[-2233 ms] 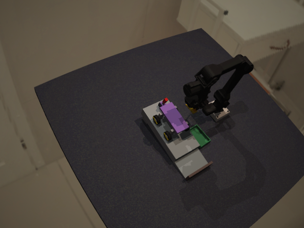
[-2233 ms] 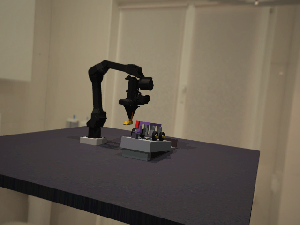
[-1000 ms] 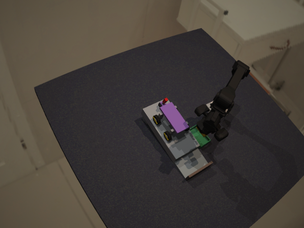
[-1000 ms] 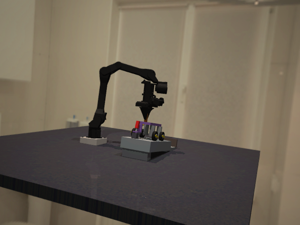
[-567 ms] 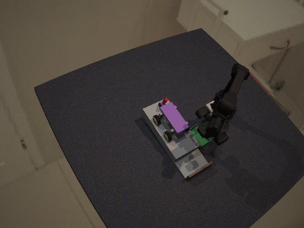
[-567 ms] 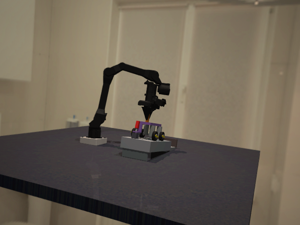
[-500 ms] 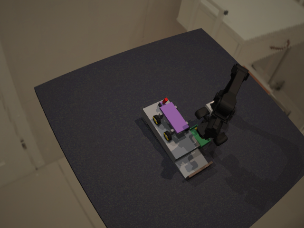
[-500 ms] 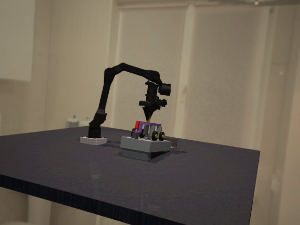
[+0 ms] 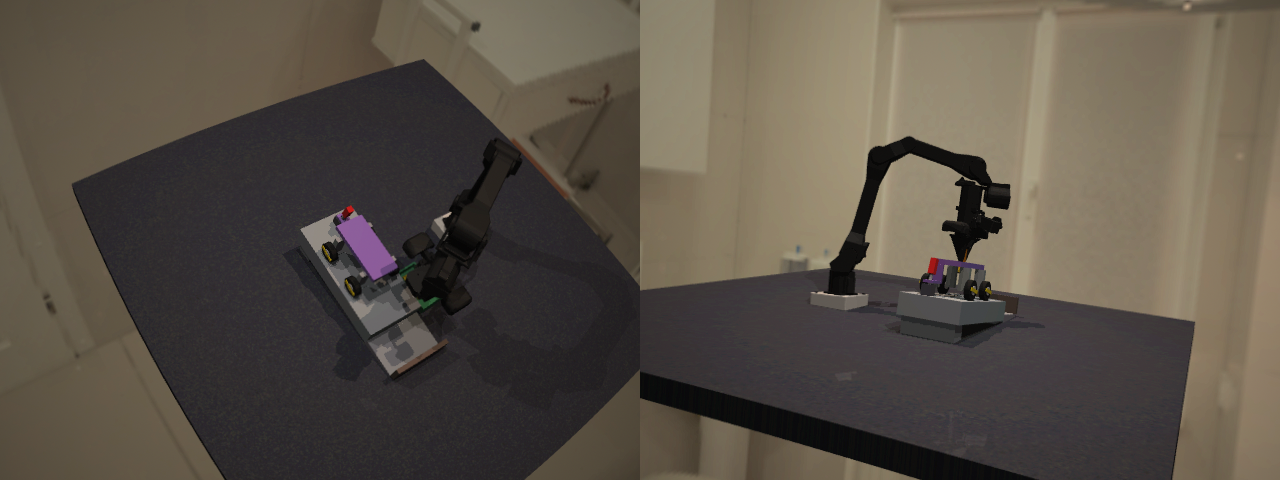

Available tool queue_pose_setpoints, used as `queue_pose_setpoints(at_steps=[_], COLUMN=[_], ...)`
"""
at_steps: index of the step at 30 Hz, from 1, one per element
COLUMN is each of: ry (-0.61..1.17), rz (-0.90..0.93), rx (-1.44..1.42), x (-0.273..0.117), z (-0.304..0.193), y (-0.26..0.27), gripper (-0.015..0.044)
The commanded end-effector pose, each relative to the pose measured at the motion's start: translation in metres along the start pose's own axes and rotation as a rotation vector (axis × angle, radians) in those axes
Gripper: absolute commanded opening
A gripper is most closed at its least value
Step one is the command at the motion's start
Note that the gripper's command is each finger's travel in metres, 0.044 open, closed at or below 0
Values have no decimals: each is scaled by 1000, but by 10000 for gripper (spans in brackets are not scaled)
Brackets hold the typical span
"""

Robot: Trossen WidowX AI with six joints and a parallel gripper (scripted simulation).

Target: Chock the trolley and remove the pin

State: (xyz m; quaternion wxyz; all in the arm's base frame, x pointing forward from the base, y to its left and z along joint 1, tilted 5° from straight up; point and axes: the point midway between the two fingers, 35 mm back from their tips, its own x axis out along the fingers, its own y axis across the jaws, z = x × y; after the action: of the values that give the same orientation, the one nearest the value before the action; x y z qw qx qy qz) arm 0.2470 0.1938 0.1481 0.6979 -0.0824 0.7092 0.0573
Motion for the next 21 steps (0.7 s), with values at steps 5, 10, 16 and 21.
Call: queue_pose_setpoints(at_steps=[5, 10, 16, 21], ry=[-1, -1, -1, -1], rz=[-5, -5, -5, -5], rx=[-5, -5, -5, -5], x=[21, 33, 48, 54], z=[0, 0, 1, 1], y=[0, 0, -1, -2], gripper=[0, 0, 0, 0])
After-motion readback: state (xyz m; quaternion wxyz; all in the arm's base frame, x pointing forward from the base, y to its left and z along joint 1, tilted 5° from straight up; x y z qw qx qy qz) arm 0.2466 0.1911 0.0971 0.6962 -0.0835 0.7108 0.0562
